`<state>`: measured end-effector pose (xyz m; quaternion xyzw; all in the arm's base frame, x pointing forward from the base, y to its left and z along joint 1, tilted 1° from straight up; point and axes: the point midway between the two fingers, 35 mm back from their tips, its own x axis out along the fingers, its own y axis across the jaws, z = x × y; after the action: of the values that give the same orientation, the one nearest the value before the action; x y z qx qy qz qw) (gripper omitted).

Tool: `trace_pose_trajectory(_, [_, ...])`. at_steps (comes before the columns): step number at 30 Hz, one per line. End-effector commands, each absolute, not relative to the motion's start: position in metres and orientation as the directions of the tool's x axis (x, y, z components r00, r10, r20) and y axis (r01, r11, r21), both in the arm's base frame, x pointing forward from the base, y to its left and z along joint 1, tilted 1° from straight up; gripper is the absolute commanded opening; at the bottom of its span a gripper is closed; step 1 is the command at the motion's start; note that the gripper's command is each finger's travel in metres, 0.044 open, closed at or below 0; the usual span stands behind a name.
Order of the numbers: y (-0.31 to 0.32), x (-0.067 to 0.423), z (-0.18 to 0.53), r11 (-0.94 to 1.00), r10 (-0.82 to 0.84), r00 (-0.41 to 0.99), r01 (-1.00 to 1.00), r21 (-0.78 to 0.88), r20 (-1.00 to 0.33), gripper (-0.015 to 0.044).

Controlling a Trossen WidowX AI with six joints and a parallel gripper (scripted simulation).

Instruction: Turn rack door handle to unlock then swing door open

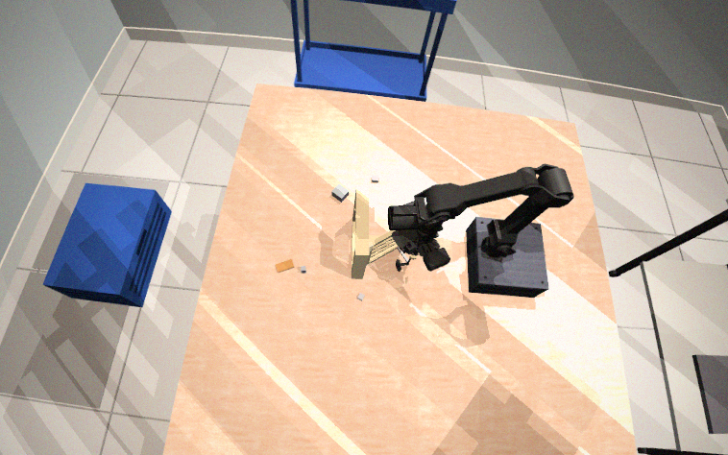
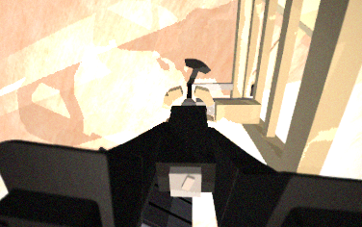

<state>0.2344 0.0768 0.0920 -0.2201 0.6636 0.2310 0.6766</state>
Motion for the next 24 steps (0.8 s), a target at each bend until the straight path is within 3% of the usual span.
trace_pose_trajectory(1, [0.081,0.234,0.092,0.837,0.018,0.021,-0.547,0.004,-1.0,0.0019])
trace_pose_trajectory(24, [0.122,0.225,0.093,0.964,0.022,0.021,-0.264,0.016,-1.0,0.0019])
